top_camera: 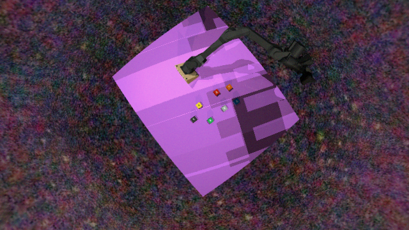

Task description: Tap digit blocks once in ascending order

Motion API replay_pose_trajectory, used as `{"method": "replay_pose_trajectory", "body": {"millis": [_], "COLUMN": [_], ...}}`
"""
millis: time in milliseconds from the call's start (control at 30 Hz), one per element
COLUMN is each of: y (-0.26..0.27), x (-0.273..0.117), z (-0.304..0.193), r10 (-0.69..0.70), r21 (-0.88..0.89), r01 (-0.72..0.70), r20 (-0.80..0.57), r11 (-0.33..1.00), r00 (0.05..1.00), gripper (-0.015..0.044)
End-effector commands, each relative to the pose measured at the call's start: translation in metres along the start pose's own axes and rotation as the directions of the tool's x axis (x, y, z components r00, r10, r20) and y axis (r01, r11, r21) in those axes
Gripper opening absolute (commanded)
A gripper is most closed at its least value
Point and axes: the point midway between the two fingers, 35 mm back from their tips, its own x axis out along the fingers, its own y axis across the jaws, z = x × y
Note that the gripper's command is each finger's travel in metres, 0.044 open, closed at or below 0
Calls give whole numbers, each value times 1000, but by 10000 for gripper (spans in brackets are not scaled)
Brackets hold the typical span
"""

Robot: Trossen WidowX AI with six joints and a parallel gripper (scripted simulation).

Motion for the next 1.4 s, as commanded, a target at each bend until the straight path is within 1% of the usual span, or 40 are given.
{"method": "replay_pose_trajectory", "body": {"millis": [0,167,367,533,733,933,1133,1267,1367], "y": [-41,-94,-156,-202,-247,-276,-282,-271,-254], "x": [7,-1,-32,-74,-143,-227,-323,-389,-438], "z": [-64,-132,-211,-272,-338,-394,-436,-455,-463], "r10": [-59,-129,-188,-204,-167,-54,143,321,470], "r21": [-53,-108,-145,-144,-96,8,174,321,450], "r01": [50,96,128,145,172,222,314,400,472], "r20": [-174,-364,-573,-725,-870,-961,-983,-945,-879], "r11": [997,990,981,979,980,975,933,858,758], "r00": [983,923,798,658,465,271,118,71,84], "gripper": [400,400,400,400,400,400,400,400,400]}}
